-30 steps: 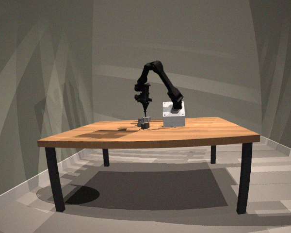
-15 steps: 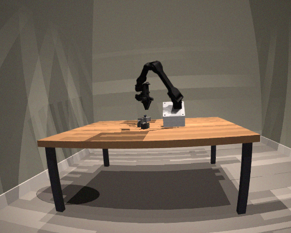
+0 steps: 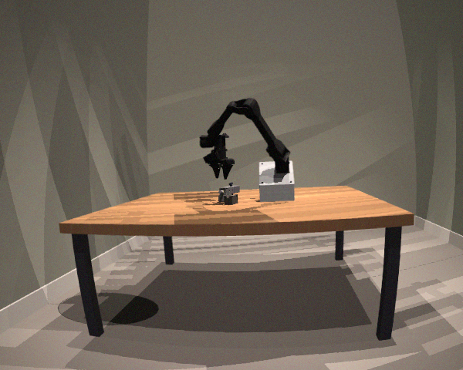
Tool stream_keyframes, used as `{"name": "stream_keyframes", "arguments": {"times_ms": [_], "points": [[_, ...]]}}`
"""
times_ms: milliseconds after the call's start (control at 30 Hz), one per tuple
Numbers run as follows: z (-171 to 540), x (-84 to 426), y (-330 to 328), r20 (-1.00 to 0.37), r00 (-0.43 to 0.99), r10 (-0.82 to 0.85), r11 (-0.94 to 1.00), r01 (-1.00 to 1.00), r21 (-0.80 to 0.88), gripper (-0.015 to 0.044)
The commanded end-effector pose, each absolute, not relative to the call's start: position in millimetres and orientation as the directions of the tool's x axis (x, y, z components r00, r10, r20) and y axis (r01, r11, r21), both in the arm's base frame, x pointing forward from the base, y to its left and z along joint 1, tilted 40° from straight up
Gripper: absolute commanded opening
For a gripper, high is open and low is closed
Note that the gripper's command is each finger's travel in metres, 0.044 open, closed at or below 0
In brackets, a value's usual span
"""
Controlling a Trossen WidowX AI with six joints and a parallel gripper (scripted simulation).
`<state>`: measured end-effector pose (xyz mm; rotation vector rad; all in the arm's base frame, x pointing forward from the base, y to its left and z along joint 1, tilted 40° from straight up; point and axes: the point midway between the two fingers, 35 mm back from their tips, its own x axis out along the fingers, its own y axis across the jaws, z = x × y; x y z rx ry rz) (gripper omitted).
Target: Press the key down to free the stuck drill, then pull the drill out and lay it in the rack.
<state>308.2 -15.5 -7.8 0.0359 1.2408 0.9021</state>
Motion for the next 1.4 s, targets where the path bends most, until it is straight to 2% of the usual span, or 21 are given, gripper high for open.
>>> {"name": "stream_keyframes", "arguments": {"times_ms": [0, 67, 133, 1367], "points": [[1, 311, 35, -0.782, 0.033, 0.623, 0.439, -0.842, 0.314, 0.044], [6, 311, 62, -0.771, 0.029, 0.636, 0.28, -0.94, 0.196, 0.044], [8, 310, 72, -0.766, 0.026, 0.642, 0.22, -0.964, 0.152, 0.044], [-25, 309, 88, -0.766, 0.026, 0.642, 0.22, -0.963, 0.152, 0.044]]}}
